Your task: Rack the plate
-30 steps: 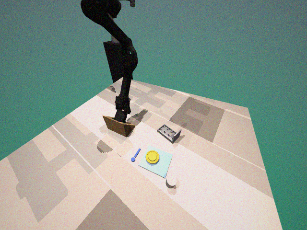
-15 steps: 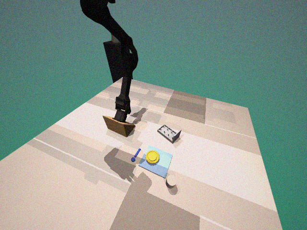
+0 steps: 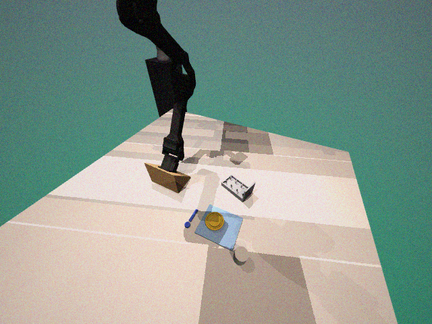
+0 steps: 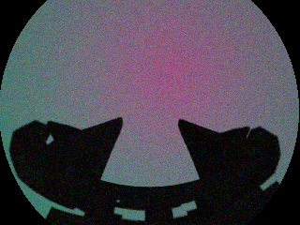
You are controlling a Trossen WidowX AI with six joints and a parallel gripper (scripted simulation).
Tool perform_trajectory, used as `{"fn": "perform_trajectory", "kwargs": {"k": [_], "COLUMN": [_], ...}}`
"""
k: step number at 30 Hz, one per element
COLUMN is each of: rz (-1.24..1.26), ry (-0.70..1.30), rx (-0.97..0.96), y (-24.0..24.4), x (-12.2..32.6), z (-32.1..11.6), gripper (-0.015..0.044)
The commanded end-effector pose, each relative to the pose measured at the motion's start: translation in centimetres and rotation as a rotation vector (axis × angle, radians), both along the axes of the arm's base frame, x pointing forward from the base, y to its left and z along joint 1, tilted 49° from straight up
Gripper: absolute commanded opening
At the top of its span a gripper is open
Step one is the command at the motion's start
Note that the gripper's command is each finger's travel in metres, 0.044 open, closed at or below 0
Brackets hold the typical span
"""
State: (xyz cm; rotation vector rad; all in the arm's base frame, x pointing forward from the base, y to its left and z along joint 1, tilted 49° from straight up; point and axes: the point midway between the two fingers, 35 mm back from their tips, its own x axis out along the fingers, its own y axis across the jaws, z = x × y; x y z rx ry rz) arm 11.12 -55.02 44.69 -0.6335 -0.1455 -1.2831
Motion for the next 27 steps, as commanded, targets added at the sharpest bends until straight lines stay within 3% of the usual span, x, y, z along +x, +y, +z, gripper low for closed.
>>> {"fn": "perform_trajectory", "kwargs": {"k": [1,15,27], "rz": [0.035,0.219,0.399], "ry": [0.053,0.263,0.466], "rx": [0.076,0.441,0.749], "y": [-0.7,-0.5,3.3], "x": [2.2,11.1,17.3], "z": [-2.8,-14.1,-24.3], "gripper": [0.0400,0.0400,0.0400]}}
